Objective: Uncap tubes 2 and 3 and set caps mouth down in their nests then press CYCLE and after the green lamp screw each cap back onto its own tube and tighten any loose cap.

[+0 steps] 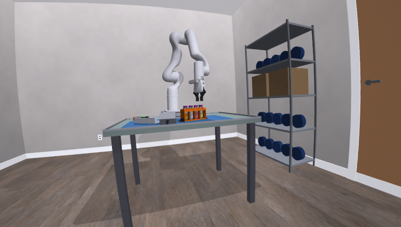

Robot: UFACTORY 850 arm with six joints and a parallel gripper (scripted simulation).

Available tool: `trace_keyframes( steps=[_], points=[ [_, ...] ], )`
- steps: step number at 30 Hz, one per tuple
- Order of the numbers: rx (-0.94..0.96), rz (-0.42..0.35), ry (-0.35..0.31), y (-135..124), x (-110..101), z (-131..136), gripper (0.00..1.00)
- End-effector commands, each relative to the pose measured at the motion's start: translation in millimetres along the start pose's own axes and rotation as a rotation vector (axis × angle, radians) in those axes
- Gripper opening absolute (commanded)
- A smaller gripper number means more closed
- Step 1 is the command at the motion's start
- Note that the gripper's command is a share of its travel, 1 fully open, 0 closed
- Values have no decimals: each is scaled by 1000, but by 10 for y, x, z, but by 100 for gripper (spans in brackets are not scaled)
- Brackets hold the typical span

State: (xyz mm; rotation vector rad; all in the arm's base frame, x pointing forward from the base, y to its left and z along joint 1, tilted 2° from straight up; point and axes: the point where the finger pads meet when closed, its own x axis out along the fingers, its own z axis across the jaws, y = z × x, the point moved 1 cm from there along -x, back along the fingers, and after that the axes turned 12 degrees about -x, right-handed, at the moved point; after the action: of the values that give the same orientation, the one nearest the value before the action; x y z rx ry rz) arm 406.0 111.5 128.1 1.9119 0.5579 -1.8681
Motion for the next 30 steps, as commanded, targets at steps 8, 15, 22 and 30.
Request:
trace_keyframes(
  steps=[8, 15, 22, 30],
  points=[
    [-85, -35, 13, -75, 80, -43, 46],
    [-85, -35, 13, -81, 260, -46, 46],
    [-85, -35, 13, -84, 346, -47, 46],
    [-85, -35, 13, -86, 375, -46, 46]
  ],
)
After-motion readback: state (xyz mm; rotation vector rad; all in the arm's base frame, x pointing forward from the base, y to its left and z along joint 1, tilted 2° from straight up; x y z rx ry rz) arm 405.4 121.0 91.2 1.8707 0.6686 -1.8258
